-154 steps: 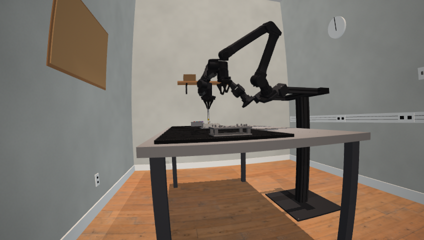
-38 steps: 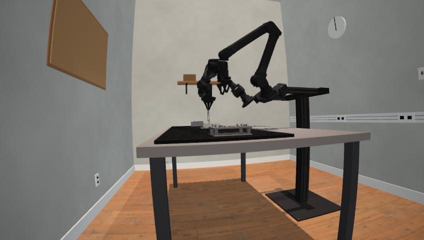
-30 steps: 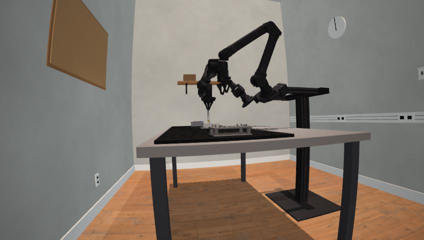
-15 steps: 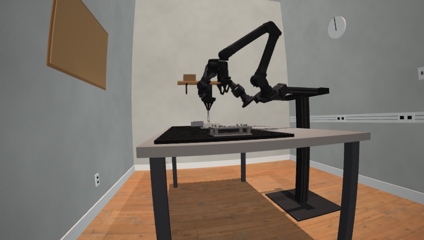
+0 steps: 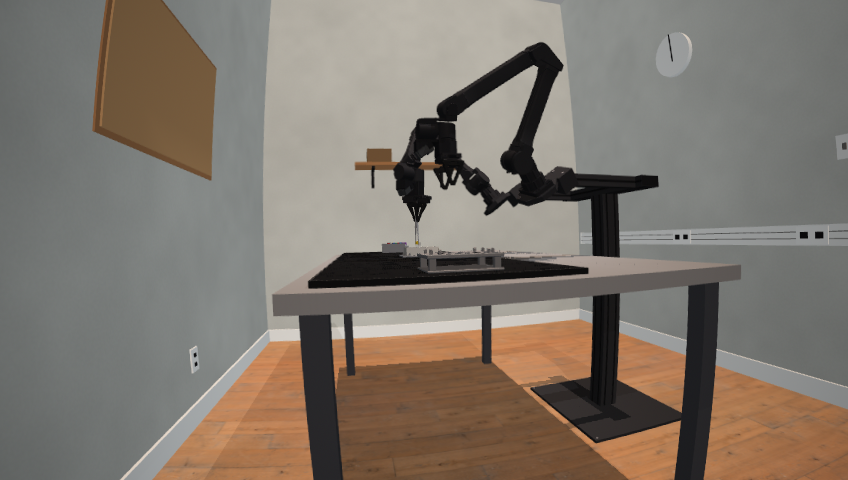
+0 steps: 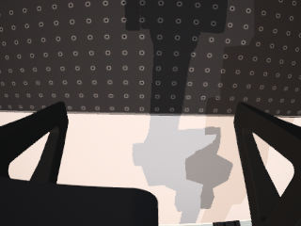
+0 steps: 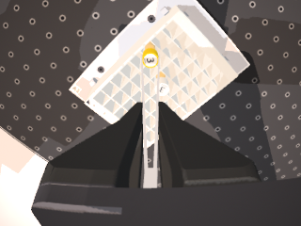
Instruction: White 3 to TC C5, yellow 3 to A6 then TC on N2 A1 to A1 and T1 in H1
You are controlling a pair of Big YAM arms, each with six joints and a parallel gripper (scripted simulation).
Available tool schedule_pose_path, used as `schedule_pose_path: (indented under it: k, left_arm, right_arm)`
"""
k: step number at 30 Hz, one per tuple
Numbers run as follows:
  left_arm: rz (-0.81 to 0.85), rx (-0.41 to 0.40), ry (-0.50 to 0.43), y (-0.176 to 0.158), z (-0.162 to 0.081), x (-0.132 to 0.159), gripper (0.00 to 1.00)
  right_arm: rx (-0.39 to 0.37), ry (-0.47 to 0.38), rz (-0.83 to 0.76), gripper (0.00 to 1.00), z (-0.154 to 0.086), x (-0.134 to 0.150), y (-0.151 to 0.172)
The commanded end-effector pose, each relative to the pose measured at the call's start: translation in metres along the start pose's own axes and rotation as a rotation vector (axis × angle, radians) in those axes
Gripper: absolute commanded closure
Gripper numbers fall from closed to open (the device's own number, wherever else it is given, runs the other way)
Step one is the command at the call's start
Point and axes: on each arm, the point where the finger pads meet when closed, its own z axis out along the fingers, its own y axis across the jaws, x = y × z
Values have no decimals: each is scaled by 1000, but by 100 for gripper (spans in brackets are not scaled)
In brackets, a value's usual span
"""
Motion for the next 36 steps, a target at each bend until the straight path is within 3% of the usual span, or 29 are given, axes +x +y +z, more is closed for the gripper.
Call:
schedule_pose_path:
  k: [1, 25, 26, 36]
  left_arm:
    - [7, 2, -28, 2, -8, -12, 0]
    - [7, 2, -28, 2, -8, -12, 0]
    - [7, 2, -28, 2, -8, -12, 0]
    - [7, 2, -28, 2, -8, -12, 0]
  right_arm:
    - [-1, 11, -4, 91, 12, 3, 1]
    - [-1, 5, -1, 91, 15, -1, 1]
    - [-7, -7, -9, 91, -1, -7, 10]
    - [-2, 14, -1, 91, 8, -1, 1]
